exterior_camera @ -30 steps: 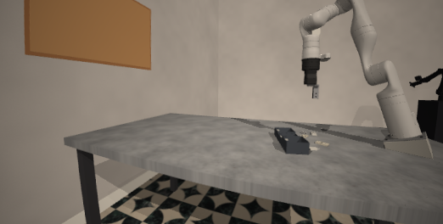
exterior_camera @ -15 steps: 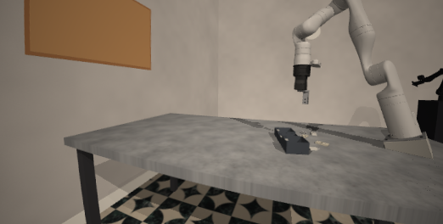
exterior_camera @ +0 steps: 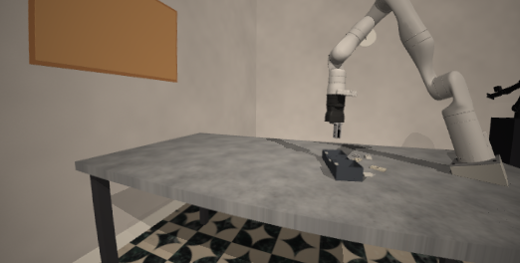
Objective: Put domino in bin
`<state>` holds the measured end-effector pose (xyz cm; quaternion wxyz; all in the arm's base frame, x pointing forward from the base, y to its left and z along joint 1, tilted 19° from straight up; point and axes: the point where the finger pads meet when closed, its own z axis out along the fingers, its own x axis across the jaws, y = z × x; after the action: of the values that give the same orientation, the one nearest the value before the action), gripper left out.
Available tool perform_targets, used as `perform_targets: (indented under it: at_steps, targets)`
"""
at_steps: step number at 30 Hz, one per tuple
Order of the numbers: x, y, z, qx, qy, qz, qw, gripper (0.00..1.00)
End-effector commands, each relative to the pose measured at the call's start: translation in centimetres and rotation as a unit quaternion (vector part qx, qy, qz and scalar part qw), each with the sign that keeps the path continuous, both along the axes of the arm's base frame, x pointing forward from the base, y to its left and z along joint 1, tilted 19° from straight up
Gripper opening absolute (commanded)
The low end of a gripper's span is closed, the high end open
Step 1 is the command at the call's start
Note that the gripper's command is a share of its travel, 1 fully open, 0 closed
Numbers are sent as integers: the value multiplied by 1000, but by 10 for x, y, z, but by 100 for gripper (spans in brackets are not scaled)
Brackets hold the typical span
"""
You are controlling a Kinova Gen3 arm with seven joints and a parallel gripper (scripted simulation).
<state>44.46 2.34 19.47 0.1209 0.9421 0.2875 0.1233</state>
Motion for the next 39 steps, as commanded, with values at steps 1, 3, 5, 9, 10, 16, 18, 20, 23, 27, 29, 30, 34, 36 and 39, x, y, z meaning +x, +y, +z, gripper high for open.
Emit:
perform_targets:
  at_steps: [1, 3, 5, 9, 10, 16, 18, 20, 23, 27, 29, 30, 34, 36, 39]
  targets:
    - [18, -13, -21, 2, 6, -56, 998, 31]
    - [18, -13, -21, 17, -2, -103, 995, 31]
    - [18, -13, -21, 31, -11, -149, 988, 31]
    - [18, -13, -21, 52, -24, -219, 974, 31]
    - [18, -13, -21, 52, -24, -219, 974, 31]
    - [18, -13, -21, 94, -49, -353, 930, 31]
    - [18, -13, -21, 107, -57, -397, 910, 31]
    - [18, -13, -21, 120, -65, -439, 888, 31]
    - [18, -13, -21, 139, -76, -500, 851, 31]
    - [18, -13, -21, 152, -84, -539, 824, 31]
    - [18, -13, -21, 164, -91, -577, 795, 31]
    - [18, -13, -21, 169, -95, -596, 779, 31]
    - [18, -13, -22, 192, -109, -666, 713, 31]
    - [18, -13, -22, 202, -115, -698, 677, 31]
    - [18, -13, -22, 217, -124, -744, 620, 31]
